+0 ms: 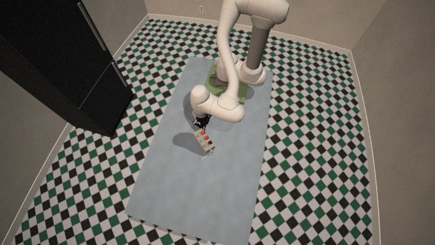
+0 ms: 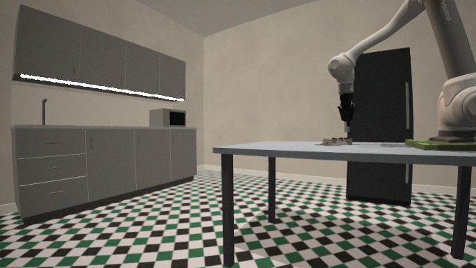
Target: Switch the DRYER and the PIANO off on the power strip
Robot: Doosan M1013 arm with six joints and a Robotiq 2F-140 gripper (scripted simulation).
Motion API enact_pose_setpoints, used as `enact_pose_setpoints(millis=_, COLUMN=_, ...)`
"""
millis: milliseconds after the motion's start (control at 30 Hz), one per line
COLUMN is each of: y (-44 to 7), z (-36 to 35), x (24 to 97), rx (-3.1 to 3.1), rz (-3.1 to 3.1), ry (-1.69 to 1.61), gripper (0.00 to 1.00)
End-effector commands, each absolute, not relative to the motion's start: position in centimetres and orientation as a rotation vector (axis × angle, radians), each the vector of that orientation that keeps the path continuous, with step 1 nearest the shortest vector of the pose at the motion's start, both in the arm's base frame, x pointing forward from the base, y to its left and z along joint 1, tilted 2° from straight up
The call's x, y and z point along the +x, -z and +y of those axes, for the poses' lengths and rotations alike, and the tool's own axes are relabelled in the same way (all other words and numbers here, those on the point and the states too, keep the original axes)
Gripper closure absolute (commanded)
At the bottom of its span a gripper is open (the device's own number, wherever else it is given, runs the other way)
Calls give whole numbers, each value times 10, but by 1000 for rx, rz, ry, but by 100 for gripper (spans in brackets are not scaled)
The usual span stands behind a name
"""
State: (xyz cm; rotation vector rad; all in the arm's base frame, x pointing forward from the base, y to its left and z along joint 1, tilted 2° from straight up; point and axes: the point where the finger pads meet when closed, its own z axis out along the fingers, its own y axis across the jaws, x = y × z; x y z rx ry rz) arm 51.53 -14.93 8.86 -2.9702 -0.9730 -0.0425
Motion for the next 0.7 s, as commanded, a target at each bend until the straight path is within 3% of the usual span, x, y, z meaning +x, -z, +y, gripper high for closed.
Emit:
enact_pose_setpoints(millis=0, y=-85, z=-149, x=515, rx=-2970, rz=-973, ry=43, gripper=100)
enact_pose_setpoints(millis=667, y=-65, z=-149, x=516, rx=-2970, rz=-973, ry=43, gripper=100)
